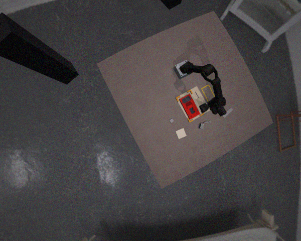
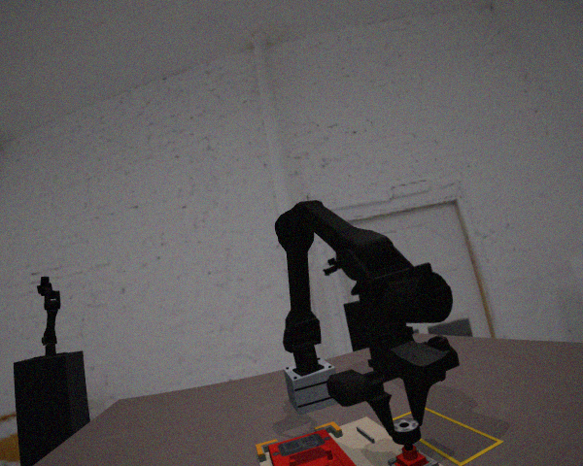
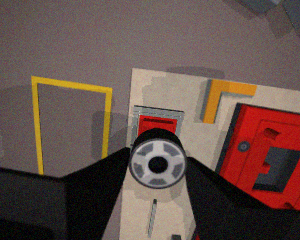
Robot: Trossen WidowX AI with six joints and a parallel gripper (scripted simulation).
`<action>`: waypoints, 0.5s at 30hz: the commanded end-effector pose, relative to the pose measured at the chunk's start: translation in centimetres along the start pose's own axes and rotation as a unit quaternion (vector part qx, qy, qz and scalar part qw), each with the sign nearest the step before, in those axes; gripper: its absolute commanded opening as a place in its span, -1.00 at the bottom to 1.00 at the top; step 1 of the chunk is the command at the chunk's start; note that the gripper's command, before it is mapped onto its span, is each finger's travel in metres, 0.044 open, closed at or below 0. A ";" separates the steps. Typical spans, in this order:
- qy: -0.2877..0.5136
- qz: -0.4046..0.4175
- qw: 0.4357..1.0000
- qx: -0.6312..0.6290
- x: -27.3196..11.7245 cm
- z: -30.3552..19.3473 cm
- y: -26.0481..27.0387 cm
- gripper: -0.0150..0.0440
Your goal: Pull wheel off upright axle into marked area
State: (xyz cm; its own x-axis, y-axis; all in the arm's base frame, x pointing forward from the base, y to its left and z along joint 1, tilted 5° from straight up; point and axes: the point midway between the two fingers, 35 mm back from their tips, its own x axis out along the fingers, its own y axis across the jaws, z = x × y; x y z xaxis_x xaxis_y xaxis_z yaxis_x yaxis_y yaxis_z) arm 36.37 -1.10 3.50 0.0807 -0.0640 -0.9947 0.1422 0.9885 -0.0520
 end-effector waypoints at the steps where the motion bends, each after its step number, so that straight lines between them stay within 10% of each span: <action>1: -0.004 0.001 1.000 0.001 -0.7 0.1 0.0 -0.49; 15: -0.004 0.001 1.000 0.001 -1.1 0.1 0.0 -0.49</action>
State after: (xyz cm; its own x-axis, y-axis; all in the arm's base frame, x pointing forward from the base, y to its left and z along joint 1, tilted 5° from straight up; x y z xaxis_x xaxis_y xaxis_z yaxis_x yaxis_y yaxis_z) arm 36.32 -1.07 4.00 0.0804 -0.0636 -0.9947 0.1415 0.9886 -0.0518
